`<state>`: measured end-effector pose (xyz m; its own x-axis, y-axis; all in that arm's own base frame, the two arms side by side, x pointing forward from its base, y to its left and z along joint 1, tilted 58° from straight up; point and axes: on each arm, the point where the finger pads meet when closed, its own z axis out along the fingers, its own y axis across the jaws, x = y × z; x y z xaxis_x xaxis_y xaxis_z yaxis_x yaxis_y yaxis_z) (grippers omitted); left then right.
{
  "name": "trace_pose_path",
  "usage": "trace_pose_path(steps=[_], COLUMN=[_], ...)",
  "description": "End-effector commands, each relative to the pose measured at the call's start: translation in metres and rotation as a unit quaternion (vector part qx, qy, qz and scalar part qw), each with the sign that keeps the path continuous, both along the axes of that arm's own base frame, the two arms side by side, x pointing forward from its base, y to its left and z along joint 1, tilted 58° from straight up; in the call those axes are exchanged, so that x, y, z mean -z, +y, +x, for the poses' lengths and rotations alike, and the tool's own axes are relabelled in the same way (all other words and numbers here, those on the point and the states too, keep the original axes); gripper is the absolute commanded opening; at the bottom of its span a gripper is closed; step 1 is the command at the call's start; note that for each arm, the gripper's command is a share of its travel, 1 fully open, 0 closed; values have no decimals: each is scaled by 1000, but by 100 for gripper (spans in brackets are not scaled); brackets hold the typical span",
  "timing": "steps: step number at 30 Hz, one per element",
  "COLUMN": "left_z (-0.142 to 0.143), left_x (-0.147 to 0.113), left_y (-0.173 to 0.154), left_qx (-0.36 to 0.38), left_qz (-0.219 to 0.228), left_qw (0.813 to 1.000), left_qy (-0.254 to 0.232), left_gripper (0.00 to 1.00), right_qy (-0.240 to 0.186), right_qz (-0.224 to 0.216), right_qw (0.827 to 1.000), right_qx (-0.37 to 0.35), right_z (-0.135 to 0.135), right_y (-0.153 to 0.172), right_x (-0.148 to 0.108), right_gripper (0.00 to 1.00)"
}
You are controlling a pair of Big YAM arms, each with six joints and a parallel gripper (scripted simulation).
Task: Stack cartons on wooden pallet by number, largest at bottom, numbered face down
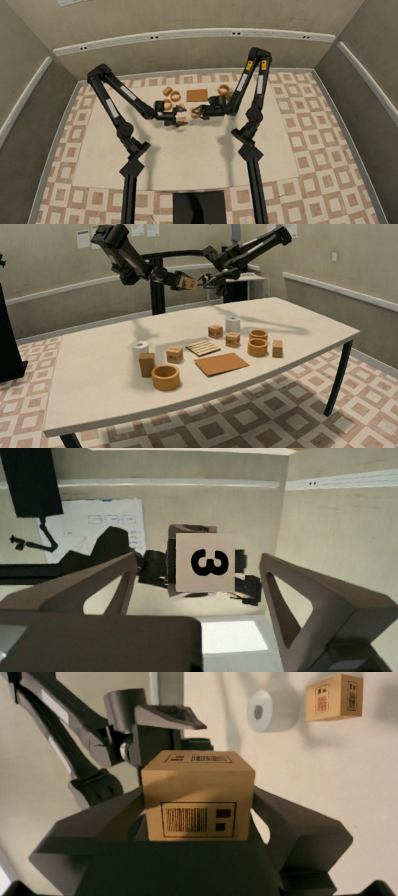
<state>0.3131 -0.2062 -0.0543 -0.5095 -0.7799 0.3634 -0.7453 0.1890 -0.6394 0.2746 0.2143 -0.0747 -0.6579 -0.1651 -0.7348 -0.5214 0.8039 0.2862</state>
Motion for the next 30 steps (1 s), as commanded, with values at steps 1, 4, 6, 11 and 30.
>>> trace_pose_path(steps=[1, 4, 6, 11, 30], left_z=[1, 1, 1, 1, 2], left_x=[-3, -3, -3, -3, -16], left_y=[-2, -2, -2, -2, 15], left_qx=[-3, -3, -3, -3, 21], left_qz=[-6, -6, -6, -6, 38], left_qw=[1000, 1000, 1000, 1000, 999], left_qy=[-1, -1, -1, -1, -27], left_gripper=[100, 100, 100, 100, 100], right_qy=[4, 4, 4, 4, 4], right_qz=[-8, -8, -8, -8, -8], right_qw=[1000, 1000, 1000, 1000, 1000], right_qx=[-6, -6, -6, -6, -6], right_z=[-8, -8, -8, -8, -8], right_y=[-2, -2, -2, -2, -2], right_x=[2, 2, 2, 2, 2], right_gripper=[50, 50, 50, 50, 50])
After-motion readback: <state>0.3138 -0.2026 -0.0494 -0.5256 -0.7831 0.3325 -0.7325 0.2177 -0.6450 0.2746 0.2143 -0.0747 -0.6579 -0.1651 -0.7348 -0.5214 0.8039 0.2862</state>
